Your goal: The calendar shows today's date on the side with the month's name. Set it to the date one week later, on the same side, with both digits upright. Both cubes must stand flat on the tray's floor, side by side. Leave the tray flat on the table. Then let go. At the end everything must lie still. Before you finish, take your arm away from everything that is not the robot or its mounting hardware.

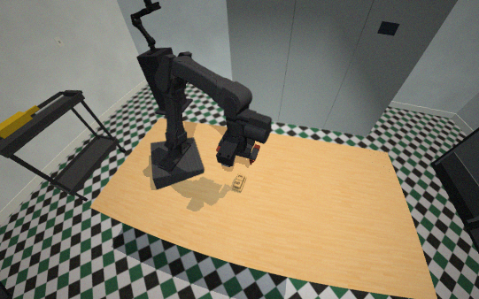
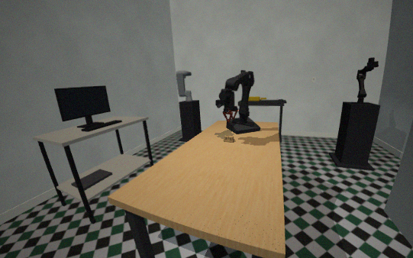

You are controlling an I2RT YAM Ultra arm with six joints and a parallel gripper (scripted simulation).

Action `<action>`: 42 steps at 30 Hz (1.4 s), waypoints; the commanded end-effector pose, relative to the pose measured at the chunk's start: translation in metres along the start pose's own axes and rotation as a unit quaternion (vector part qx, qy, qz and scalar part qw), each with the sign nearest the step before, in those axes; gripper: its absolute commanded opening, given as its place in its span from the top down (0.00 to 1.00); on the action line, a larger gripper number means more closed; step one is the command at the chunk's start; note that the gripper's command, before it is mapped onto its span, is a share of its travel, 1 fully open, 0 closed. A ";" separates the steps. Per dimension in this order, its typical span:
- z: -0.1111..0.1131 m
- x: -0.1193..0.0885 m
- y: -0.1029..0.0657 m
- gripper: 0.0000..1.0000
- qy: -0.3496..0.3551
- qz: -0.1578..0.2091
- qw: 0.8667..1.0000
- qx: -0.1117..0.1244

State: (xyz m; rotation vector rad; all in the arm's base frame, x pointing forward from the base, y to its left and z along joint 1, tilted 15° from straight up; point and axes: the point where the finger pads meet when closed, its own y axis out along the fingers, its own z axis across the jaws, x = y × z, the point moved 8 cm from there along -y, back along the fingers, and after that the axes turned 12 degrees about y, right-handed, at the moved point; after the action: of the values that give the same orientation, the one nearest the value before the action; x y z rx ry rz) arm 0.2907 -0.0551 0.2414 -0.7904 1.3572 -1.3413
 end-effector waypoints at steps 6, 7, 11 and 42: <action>0.001 0.000 -0.002 0.00 -0.031 0.000 1.000 0.005; 0.001 0.000 -0.002 0.00 -0.042 -0.001 0.999 0.005; 0.001 0.000 0.001 0.00 -0.108 -0.001 0.994 0.005; 0.002 0.001 0.020 0.00 -0.586 -0.003 0.810 0.004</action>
State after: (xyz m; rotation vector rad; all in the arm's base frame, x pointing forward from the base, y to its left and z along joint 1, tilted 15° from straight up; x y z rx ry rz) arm 0.2952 -0.0523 0.2193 -1.2660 0.4543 -0.6417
